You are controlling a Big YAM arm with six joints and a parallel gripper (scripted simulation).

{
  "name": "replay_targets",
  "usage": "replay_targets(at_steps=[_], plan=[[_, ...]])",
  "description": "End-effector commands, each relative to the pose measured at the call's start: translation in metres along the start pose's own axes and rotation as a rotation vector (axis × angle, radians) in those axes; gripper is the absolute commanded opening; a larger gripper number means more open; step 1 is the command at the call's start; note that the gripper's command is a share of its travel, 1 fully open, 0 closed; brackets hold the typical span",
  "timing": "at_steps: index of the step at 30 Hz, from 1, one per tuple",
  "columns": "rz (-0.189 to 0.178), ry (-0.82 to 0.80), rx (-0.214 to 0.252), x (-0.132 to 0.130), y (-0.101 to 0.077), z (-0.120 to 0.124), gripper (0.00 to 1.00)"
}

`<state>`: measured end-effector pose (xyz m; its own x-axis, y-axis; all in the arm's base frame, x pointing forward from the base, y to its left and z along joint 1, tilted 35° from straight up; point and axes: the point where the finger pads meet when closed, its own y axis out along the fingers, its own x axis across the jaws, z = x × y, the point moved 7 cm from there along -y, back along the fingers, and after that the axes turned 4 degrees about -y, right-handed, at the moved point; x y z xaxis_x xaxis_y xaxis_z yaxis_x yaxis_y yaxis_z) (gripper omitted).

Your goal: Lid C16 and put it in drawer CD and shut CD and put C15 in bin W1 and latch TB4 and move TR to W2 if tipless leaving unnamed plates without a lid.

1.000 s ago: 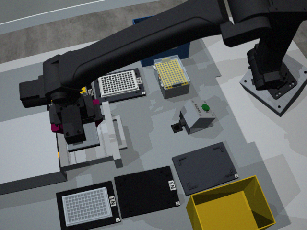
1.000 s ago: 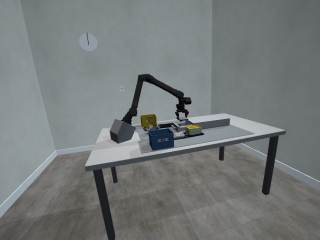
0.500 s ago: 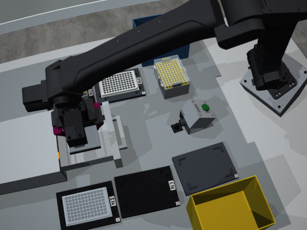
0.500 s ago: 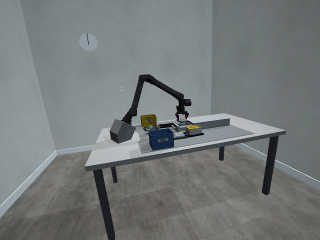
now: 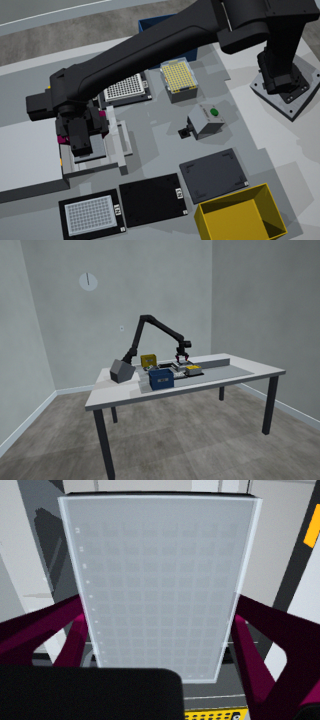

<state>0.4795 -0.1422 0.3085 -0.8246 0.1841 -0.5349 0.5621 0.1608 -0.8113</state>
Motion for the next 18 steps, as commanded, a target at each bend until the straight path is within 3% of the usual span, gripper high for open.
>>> replay_targets(at_steps=[1, 18], plan=[[-0.008, 0.004, -0.007, 0.000, 0.014, -0.003, 0.00], [-0.008, 0.004, -0.007, 0.001, 0.034, -0.003, 0.00]])
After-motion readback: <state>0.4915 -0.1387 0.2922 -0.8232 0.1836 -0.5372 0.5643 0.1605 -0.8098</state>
